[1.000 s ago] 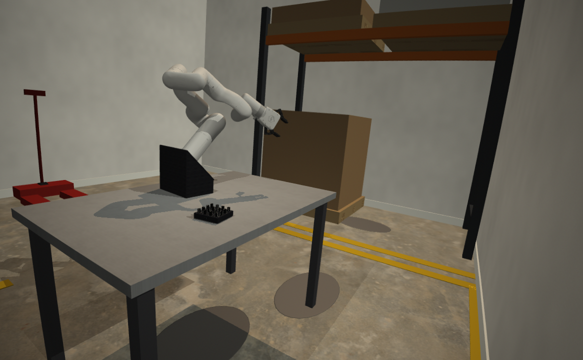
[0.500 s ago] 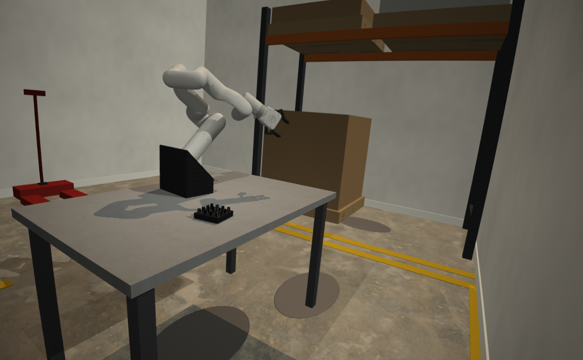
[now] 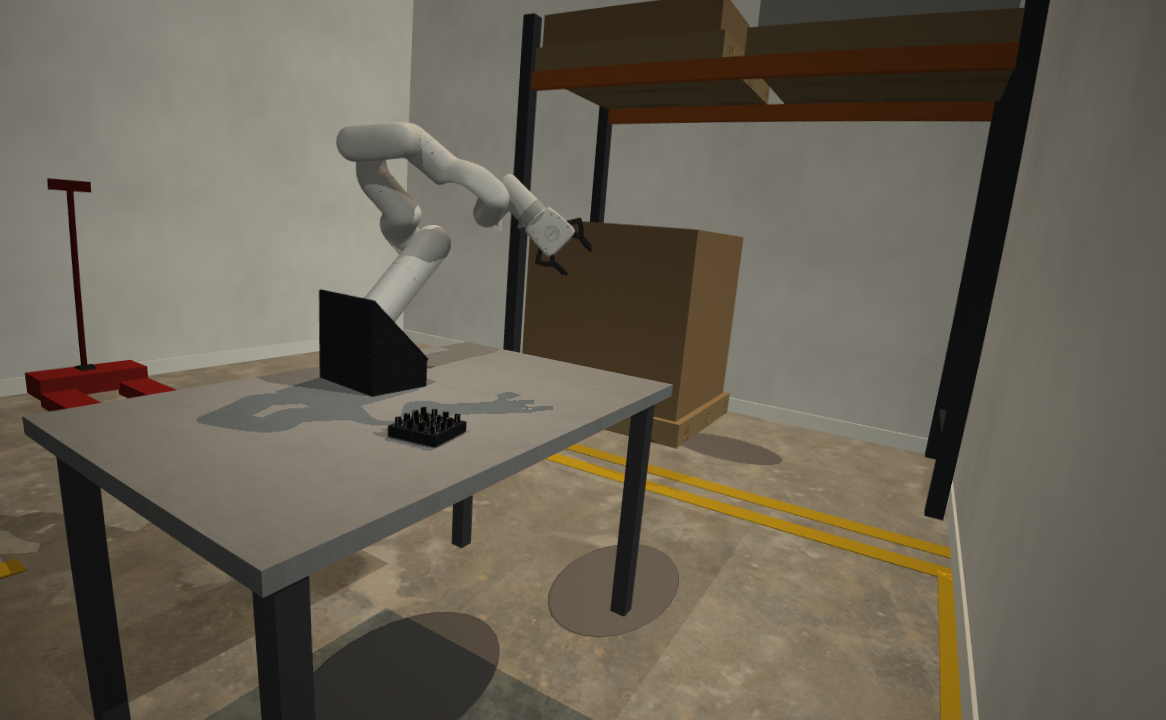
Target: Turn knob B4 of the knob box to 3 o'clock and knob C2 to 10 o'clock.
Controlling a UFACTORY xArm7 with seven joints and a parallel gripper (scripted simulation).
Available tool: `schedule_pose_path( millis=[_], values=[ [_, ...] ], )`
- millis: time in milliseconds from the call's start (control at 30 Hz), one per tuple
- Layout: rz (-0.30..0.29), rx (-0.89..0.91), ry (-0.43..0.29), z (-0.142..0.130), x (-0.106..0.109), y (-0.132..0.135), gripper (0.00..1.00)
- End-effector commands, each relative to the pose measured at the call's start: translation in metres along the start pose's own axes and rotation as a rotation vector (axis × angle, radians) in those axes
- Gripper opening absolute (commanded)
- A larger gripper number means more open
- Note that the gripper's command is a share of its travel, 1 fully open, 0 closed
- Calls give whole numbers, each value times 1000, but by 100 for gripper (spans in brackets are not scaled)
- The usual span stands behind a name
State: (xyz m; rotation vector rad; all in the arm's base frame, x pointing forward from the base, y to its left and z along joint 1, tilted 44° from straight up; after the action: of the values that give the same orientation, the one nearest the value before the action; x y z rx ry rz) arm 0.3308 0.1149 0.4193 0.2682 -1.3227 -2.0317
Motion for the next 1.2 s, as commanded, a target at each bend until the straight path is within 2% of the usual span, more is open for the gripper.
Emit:
schedule_pose_path(
  millis=[0,200,267,300,400,633,767,833,867,1067,1100,1167],
  values=[
    [51,-78,-125,-28,-6,6,100],
    [100,-188,-273,-60,-7,10,100],
    [100,-188,-273,-60,-7,10,100],
    [119,-244,-344,-75,-6,11,100],
    [131,-284,-394,-84,-5,12,100],
    [165,-429,-562,-113,0,12,100],
    [179,-514,-654,-127,2,11,100],
    [179,-514,-654,-127,2,11,100],
    [187,-578,-720,-136,4,9,100],
    [197,-671,-815,-148,6,5,100],
    [201,-714,-857,-153,7,3,100],
    [204,-755,-896,-158,7,0,100]
  ],
)
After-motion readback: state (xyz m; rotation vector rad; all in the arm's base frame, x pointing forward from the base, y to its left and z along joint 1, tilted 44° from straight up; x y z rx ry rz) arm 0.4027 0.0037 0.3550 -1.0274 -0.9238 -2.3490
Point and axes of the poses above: the point where the finger pads meet when closed, its own x axis back along the fingers, its own y axis across the jaws, z = x × y, the point moved 1 cm from there along x, back along the fingers, and after that the axes turned 1 degree about -x, right-handed, at the moved point
